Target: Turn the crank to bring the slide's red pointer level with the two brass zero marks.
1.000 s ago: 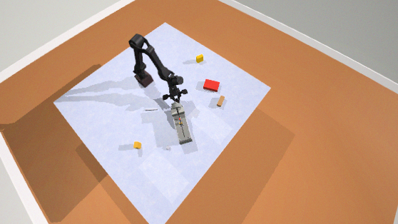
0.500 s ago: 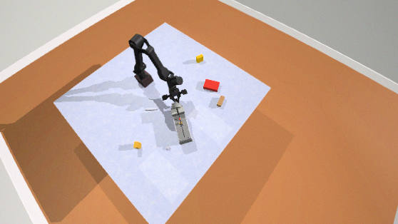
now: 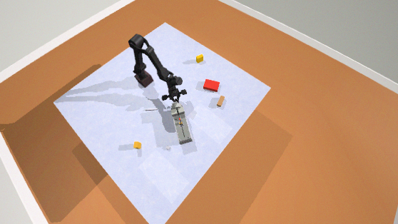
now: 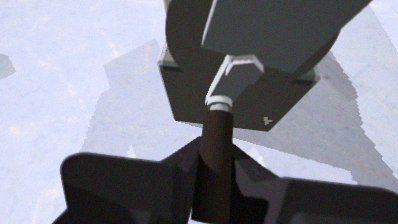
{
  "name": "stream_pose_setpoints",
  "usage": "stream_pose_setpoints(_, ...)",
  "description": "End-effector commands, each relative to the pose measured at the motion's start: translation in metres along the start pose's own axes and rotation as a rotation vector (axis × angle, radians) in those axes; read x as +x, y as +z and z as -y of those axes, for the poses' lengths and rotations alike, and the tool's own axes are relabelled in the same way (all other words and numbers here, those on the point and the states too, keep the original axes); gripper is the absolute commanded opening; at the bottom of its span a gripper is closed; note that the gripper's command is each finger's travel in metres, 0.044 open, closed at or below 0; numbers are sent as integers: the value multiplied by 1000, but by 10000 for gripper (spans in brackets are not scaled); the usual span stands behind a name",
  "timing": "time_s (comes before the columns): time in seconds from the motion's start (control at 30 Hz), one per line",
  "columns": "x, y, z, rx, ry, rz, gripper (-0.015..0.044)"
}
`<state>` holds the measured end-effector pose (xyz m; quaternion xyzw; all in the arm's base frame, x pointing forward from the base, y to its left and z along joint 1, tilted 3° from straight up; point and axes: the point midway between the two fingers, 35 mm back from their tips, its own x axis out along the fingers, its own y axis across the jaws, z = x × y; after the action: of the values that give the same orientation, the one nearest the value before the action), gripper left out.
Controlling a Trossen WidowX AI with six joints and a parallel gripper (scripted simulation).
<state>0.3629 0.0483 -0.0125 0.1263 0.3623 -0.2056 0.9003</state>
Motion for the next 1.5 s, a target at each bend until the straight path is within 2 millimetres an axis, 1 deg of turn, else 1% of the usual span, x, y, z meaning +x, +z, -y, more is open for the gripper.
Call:
stream_pose_setpoints(0.0,1,-1,9,-4,-23,-6,0)
stream_pose_setpoints(0.43,0,0,14,-4,-24,-6,0)
stream_pose_setpoints(0.87,-3,3,23,-4,-24,-6,0)
stream_pose_setpoints(1.47,-19,20,37,-5,-25,-5,0)
